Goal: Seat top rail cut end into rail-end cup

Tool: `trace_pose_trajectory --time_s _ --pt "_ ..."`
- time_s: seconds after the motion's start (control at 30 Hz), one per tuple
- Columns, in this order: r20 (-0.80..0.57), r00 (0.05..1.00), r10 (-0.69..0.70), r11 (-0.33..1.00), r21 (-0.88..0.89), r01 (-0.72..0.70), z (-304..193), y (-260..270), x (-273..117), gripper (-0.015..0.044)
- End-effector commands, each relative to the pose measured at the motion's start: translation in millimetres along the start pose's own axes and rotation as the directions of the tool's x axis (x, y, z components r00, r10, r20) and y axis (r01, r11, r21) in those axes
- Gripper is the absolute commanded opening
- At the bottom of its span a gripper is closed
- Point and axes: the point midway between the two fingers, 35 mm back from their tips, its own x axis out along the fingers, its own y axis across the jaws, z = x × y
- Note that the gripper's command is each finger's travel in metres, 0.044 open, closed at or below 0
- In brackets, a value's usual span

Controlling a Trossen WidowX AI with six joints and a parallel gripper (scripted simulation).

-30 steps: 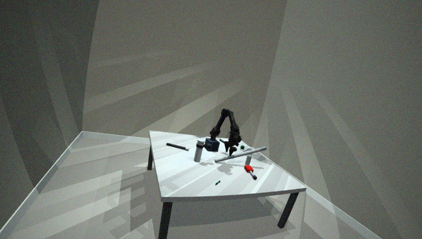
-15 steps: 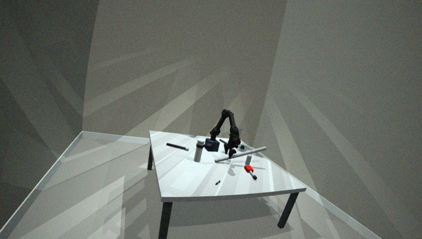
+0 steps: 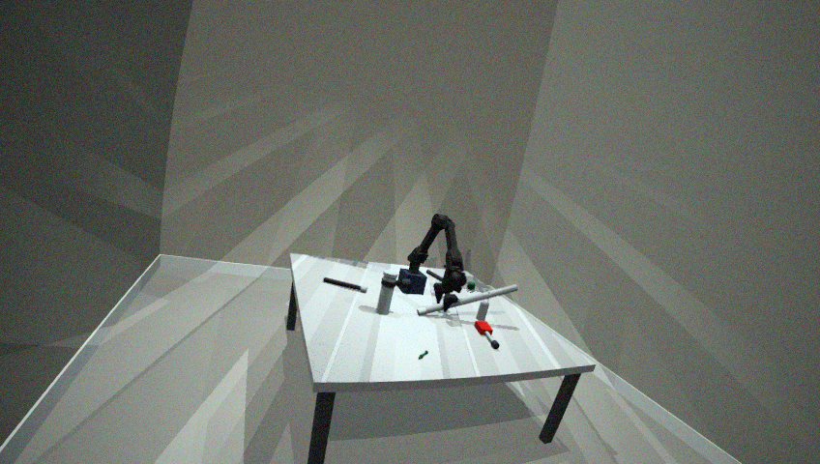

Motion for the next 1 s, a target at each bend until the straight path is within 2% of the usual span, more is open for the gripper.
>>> trace_pose_trajectory --time_s 0.0,0.17,0.43,0.93,0.97 --pt "-0.004 1.0 0.0 1.0 0.002 0.0 -0.6 0.5 6.8 0.044" --pt "-0.004 1.0 0.0 1.0 0.002 0.0 -0.7 1.1 12.3 0.044" --pt "-0.004 1.0 0.0 1.0 0.002 0.0 -0.7 1.0 12.3 0.023" --pt "-0.004 1.0 0.0 1.0 0.002 0.0 -0.7 1.0 12.3 0.013" --pt "-0.004 1.0 0.0 1.0 0.002 0.0 -0.7 0.8 11.8 0.0104"
